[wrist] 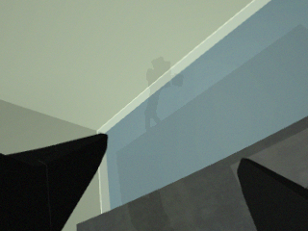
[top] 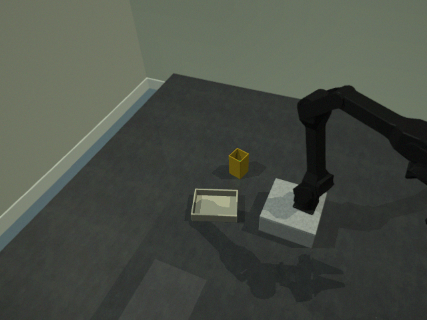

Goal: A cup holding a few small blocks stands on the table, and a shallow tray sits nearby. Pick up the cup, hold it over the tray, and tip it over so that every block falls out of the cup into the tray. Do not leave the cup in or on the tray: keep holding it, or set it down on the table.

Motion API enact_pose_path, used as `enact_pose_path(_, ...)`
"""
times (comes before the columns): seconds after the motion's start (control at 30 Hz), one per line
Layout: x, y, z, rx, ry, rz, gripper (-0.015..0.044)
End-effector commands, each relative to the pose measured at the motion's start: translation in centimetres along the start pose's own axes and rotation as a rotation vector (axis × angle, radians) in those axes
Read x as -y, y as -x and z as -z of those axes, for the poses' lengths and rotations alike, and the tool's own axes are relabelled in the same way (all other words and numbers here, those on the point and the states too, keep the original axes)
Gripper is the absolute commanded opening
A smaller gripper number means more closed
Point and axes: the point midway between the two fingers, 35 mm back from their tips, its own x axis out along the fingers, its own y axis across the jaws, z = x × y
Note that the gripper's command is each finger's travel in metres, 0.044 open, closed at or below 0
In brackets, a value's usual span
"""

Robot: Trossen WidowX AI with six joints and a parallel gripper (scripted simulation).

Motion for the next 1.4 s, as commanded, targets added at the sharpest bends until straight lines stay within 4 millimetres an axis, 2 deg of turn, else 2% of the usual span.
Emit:
enact_pose_path(0.0,0.1,0.1,-0.1,0.003,-0.001,0.002,0.0426)
enact_pose_path(0.03,0.4,0.3,-0.3,0.013,-0.003,0.007,0.044)
enact_pose_path(0.4,7.2,5.2,-4.0,0.225,-0.055,0.135,0.044)
enact_pose_path(0.63,11.7,8.9,-5.1,0.347,-0.113,0.232,0.044)
enact_pose_path(1.0,18.1,14.9,-4.6,0.531,-0.261,0.377,0.044)
enact_pose_path(1.37,23.8,21.3,-2.2,0.697,-0.362,0.555,0.044)
